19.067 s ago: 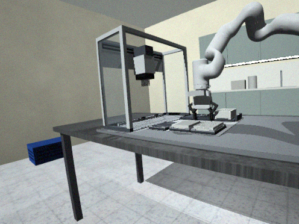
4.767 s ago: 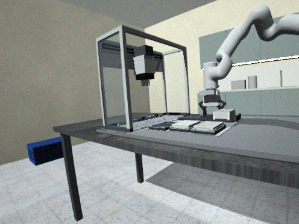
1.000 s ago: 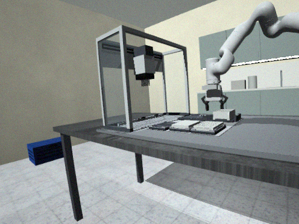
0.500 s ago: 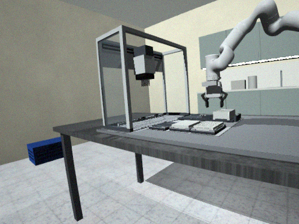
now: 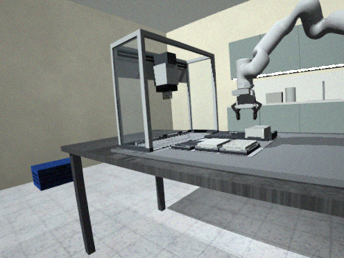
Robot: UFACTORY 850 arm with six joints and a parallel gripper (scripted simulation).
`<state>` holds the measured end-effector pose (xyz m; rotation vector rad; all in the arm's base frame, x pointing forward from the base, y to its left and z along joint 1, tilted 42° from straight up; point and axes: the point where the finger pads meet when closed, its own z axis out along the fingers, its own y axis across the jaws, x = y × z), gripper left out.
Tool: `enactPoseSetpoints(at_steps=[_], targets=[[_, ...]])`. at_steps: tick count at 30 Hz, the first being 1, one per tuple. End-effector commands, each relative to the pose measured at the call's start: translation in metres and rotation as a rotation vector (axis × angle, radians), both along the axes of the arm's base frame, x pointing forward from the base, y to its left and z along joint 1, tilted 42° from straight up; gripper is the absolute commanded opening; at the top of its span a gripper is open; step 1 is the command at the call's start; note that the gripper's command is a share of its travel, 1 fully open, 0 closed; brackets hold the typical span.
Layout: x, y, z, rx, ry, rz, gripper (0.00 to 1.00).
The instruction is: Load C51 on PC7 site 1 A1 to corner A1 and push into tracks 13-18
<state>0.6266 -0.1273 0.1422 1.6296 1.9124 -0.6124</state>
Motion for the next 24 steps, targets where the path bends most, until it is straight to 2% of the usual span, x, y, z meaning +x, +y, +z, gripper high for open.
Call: enactPoseSetpoints(at_steps=[1,24], targets=[[-0.001,0.006,0.007,0.0,-0.001,0.001,1.0],[-0.004,0.027,0.031,0.0,-0.001,0.001,1.0]])
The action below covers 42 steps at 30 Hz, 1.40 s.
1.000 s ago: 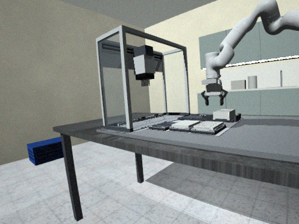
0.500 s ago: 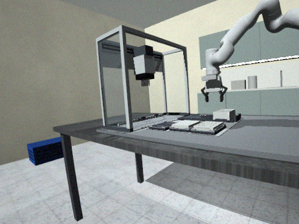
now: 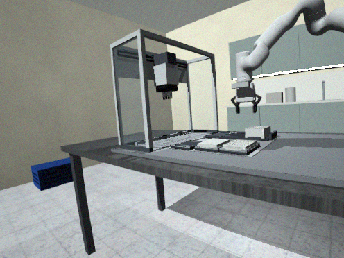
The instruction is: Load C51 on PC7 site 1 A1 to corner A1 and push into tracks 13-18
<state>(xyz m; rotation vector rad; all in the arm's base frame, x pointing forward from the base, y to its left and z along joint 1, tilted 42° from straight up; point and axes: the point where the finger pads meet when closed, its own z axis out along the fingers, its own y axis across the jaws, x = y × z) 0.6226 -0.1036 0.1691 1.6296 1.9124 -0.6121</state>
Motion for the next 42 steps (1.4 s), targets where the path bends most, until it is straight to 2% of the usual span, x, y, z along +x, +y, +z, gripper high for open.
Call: enactPoseSetpoints(at_steps=[1,11,12,14,16,31,33,42], targets=[[0.0,0.005,0.005,0.0,-0.001,0.0,1.0],[0.0,0.005,0.005,0.0,-0.001,0.0,1.0],[-0.005,0.006,0.003,0.004,-0.023,-0.024,0.82],[-0.014,0.009,0.0,0.012,-0.067,-0.074,0.82],[-0.014,0.009,0.0,0.012,-0.067,-0.074,0.82],[-0.08,0.029,-0.028,0.069,-0.394,-0.447,0.82],[-0.08,0.029,-0.028,0.069,-0.394,-0.447,0.82],[-0.12,0.041,-0.045,0.103,-0.591,-0.671,0.82]])
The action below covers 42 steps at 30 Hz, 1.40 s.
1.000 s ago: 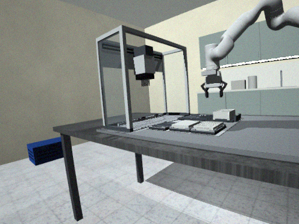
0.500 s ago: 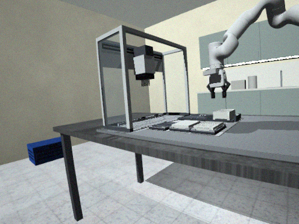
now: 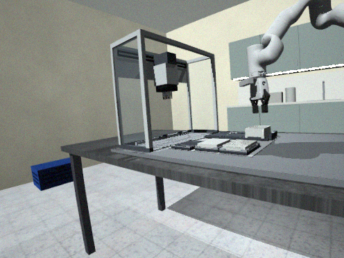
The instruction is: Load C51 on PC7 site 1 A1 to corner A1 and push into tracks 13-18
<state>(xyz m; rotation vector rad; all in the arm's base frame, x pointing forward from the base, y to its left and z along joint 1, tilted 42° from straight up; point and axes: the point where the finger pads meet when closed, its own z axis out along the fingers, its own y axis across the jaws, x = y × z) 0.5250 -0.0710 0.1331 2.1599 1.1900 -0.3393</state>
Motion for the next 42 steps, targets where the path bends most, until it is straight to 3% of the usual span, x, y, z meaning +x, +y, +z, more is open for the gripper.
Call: enactPoseSetpoints(at_steps=[1,22,42], targets=[[-0.027,0.009,-0.011,0.002,-0.174,-0.146,0.82],[-0.107,0.033,-0.044,0.065,-0.584,-0.624,0.82],[-0.107,0.032,-0.046,0.065,-0.587,-0.628,0.82]])
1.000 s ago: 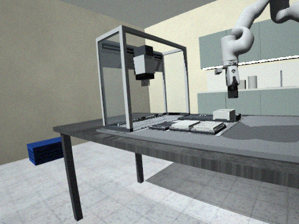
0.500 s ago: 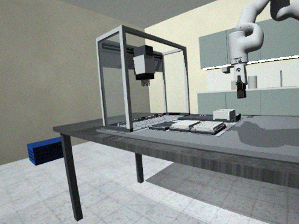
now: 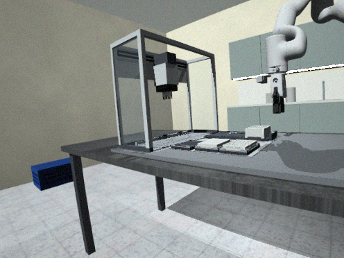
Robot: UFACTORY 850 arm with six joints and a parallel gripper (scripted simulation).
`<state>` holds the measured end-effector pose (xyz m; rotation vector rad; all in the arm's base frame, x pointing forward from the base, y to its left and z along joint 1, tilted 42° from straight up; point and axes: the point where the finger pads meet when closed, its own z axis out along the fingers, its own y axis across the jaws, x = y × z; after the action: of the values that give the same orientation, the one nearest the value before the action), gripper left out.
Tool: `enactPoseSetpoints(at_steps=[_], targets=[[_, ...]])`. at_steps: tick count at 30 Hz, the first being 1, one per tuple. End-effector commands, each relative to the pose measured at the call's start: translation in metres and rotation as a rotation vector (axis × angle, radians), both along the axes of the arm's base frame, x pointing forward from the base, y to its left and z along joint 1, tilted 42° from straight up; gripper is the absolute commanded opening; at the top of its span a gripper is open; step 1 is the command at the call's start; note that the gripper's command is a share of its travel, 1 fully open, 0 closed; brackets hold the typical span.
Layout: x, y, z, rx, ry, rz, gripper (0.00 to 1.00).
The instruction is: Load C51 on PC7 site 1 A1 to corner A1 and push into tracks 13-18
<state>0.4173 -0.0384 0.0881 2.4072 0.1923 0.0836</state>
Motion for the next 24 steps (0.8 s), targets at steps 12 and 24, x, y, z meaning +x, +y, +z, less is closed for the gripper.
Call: enactPoseSetpoints(at_steps=[12,24], targets=[[0.003,-0.014,-0.016,0.0,-0.002,0.001,0.82],[0.005,-0.025,-0.028,0.0,-0.002,0.001,0.82]])
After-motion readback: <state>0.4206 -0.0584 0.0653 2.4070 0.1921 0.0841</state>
